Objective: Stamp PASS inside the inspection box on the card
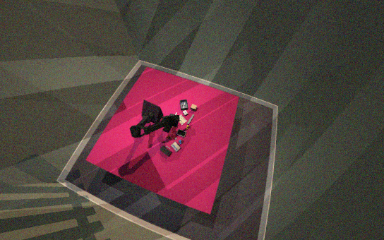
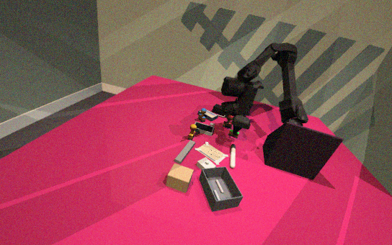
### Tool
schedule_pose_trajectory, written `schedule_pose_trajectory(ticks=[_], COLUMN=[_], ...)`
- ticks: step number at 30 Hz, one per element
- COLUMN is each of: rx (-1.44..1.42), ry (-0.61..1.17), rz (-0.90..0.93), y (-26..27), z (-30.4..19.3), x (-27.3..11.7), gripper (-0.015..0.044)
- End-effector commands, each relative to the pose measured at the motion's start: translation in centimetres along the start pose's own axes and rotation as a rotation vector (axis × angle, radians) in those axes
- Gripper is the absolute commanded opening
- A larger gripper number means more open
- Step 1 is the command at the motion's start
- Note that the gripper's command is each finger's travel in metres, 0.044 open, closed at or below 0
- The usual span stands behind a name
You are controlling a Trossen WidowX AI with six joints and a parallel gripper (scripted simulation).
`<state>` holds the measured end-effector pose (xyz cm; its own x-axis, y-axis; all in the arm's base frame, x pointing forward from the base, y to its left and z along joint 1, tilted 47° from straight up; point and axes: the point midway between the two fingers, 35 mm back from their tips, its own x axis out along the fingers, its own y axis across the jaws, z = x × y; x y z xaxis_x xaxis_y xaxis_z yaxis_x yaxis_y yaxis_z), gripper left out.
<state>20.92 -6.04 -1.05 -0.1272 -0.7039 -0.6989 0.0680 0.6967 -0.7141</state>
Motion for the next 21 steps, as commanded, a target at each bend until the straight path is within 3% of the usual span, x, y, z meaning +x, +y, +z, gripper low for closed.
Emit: schedule_pose_trajectory(ticks=[1,21], rx=[0.007,0.007], ry=[0.0,0.0], rz=[0.007,0.009], y=[0.07,0.07], z=[0.11,0.11], x=[-0.27,-1.22], gripper=[0.0,0.0])
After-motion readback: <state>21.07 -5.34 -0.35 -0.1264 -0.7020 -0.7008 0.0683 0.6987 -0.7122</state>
